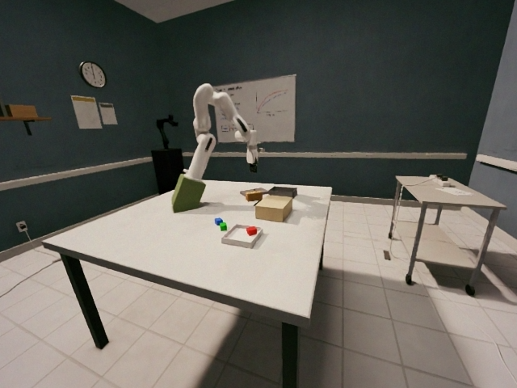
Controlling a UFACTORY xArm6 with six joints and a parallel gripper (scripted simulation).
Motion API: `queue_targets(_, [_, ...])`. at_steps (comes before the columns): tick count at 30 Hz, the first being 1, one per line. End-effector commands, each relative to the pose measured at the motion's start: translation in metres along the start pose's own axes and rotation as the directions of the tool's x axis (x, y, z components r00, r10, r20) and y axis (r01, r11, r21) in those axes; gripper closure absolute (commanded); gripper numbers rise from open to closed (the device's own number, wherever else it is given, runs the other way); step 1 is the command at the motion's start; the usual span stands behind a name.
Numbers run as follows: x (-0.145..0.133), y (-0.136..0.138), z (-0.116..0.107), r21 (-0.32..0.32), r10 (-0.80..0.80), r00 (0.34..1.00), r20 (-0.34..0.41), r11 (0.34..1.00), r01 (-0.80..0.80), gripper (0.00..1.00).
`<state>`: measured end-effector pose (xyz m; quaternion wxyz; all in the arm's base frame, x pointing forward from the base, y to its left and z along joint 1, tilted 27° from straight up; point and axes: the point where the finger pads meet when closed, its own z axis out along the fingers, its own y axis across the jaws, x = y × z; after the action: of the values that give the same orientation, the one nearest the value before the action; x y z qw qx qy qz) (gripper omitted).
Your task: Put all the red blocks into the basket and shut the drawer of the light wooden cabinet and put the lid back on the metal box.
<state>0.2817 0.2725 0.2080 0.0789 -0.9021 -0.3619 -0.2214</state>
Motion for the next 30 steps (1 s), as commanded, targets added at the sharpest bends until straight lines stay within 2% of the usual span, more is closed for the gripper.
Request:
queue_targets(1, [0.001, 0.0, -0.001, 0.0, 0.0, 1.0, -0.004, 1.0, 0.0, 0.56])
queue_targets(17, [0.001, 0.0, 0.001, 0.0, 0.0, 1.0, -0.004, 1.0, 0.0, 0.56])
queue_targets(30, [0.002, 0.0, 0.02, 0.0, 0.0, 1.0, -0.003, 1.0, 0.0, 0.56])
